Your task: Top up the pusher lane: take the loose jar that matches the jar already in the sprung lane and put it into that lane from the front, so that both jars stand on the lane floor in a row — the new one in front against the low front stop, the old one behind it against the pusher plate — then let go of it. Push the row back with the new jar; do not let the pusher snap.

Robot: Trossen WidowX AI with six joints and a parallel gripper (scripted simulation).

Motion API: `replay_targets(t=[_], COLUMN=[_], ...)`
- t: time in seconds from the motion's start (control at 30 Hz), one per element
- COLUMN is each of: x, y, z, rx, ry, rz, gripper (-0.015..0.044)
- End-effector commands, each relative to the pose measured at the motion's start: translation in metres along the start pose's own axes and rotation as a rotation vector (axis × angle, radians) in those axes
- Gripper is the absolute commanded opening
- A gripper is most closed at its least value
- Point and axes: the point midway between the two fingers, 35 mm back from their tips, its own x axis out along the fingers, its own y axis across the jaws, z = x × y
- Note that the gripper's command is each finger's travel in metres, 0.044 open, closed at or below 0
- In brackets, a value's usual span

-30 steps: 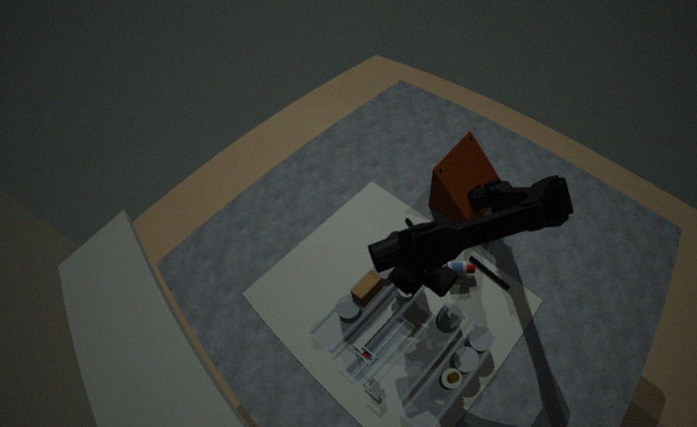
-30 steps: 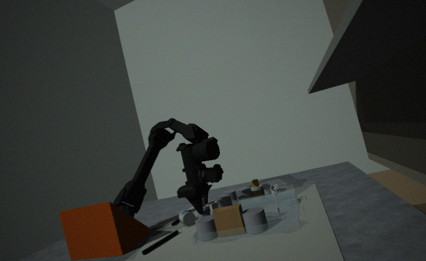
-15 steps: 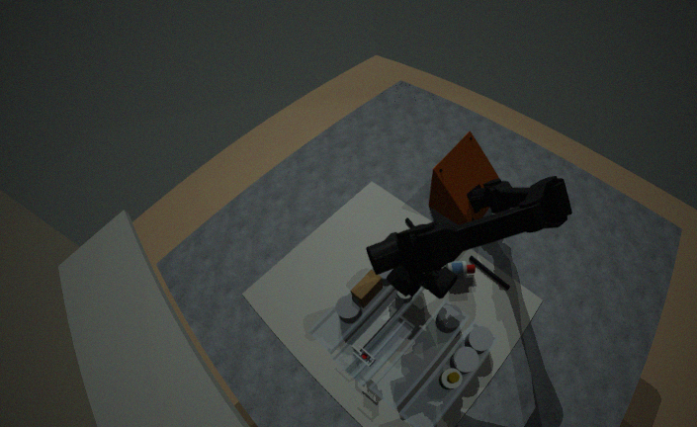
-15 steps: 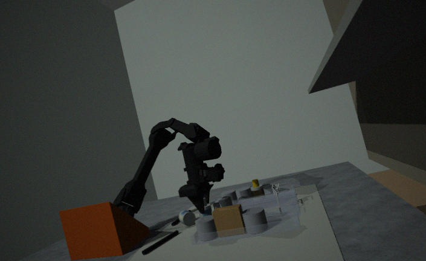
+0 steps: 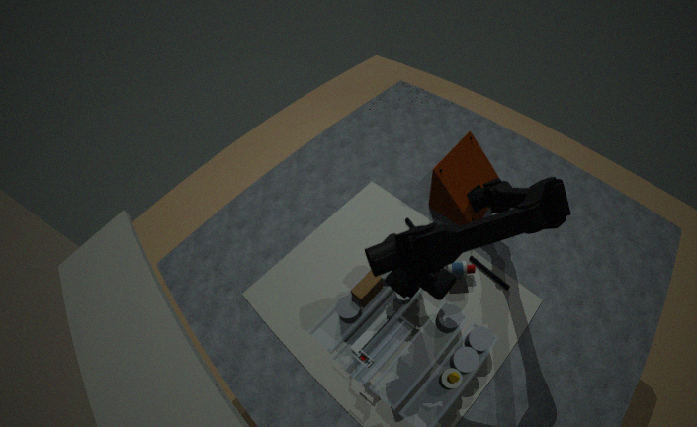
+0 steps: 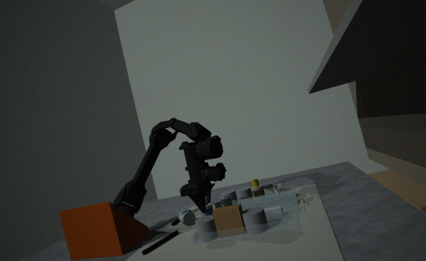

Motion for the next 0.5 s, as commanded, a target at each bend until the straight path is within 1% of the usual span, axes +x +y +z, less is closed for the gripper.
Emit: replay_targets(t=[0.0, 0.47], x=[-0.0042, -0.0044], y=[0.0020, 0.0026], z=[0.0094, 0.0139], rx=[-0.013, -0.013], ry=[-0.026, -0.026], rz=[0.002, 0.002], gripper=[0.0000, 0.0000])
